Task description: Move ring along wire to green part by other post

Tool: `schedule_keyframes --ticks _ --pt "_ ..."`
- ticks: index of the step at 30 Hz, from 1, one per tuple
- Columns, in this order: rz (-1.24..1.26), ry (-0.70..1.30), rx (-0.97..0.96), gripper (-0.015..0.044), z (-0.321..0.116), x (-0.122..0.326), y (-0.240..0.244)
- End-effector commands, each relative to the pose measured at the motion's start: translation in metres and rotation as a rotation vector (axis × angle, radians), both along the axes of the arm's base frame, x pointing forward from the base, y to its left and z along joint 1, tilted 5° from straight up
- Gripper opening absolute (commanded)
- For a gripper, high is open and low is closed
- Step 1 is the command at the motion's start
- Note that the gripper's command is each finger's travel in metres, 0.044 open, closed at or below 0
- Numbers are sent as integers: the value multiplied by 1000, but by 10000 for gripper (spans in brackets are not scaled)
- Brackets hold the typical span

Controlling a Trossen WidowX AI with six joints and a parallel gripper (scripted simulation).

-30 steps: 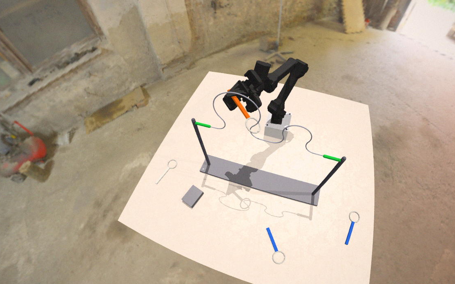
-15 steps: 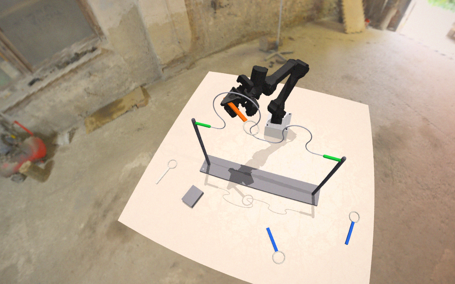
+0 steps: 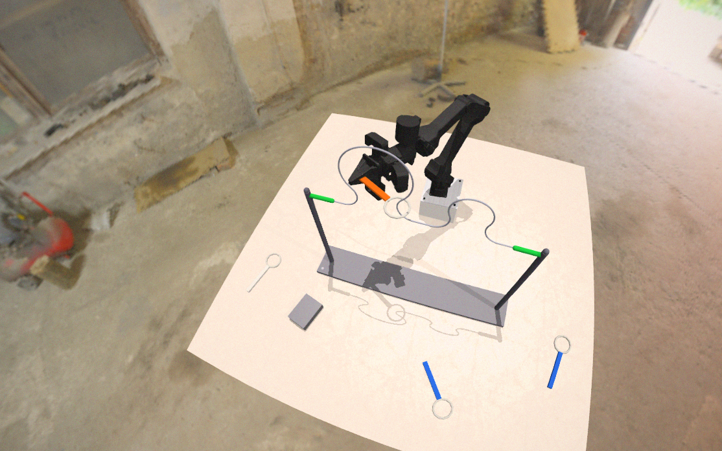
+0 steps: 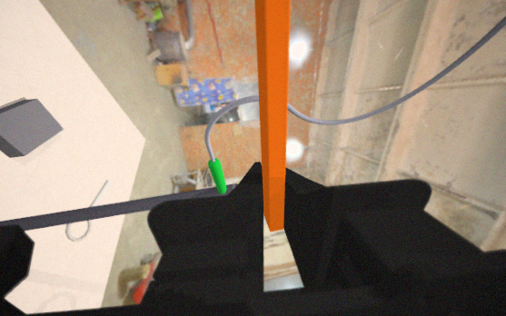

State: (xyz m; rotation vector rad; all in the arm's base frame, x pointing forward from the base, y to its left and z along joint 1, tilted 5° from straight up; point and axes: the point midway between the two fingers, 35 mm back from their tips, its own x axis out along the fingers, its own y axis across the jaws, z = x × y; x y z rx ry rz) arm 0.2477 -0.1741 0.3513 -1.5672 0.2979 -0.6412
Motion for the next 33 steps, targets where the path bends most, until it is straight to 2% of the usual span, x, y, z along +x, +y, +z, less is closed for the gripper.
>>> schedule_keyframes --ticks 1,16,33 --pt "4 -12 104 -150 -16 0 0" --pt "36 -42 479 -150 -70 6 14" --pt "74 -75 904 -150 -121 14 53"
